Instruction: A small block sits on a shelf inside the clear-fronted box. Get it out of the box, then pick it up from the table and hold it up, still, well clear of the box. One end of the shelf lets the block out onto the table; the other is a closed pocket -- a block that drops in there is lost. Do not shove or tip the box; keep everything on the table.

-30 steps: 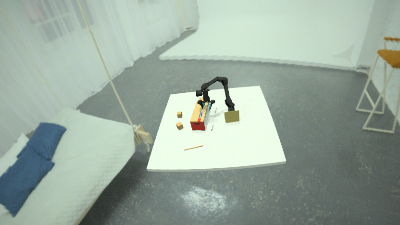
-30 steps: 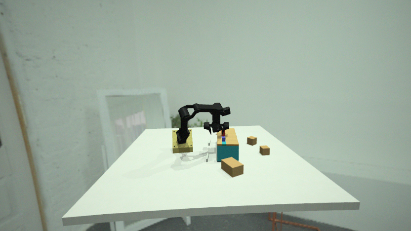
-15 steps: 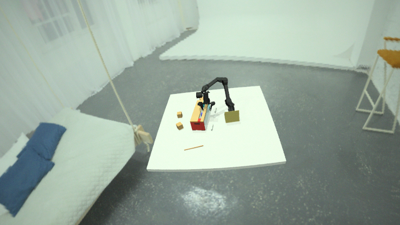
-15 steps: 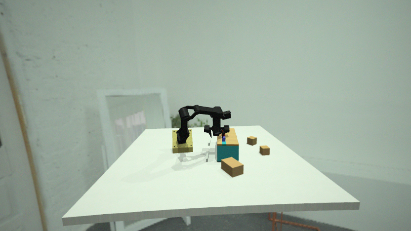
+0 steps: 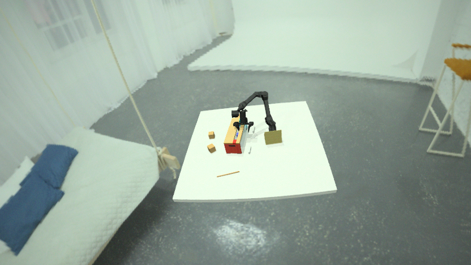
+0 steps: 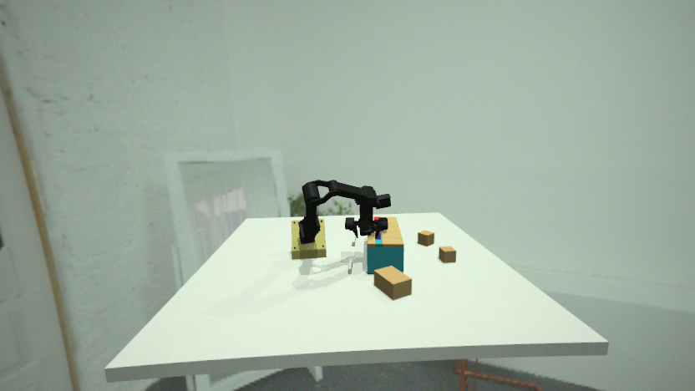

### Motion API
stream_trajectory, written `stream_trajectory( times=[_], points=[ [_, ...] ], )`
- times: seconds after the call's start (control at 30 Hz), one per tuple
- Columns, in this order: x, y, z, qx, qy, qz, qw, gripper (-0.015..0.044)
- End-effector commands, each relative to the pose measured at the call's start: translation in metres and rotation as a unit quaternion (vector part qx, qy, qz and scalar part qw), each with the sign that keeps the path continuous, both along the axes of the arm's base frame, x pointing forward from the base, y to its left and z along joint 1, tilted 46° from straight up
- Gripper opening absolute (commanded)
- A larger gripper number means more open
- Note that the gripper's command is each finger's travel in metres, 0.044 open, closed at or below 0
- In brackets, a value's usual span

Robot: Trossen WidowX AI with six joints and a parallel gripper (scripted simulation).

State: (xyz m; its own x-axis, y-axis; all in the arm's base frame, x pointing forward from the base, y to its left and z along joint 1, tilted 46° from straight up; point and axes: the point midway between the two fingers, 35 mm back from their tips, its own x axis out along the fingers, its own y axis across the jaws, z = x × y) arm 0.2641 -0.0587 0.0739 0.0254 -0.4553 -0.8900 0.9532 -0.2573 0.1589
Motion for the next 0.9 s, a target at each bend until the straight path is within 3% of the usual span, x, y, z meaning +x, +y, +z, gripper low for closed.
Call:
stream_trajectory(
  times=[0.0,0.87],
  points=[
    [0.000,0.000,0.000,0.000,0.000,0.000,1.000,0.0400],
    [0.013,0.030,-0.034,0.000,0.000,0.001,1.000,0.0400]
  ],
)
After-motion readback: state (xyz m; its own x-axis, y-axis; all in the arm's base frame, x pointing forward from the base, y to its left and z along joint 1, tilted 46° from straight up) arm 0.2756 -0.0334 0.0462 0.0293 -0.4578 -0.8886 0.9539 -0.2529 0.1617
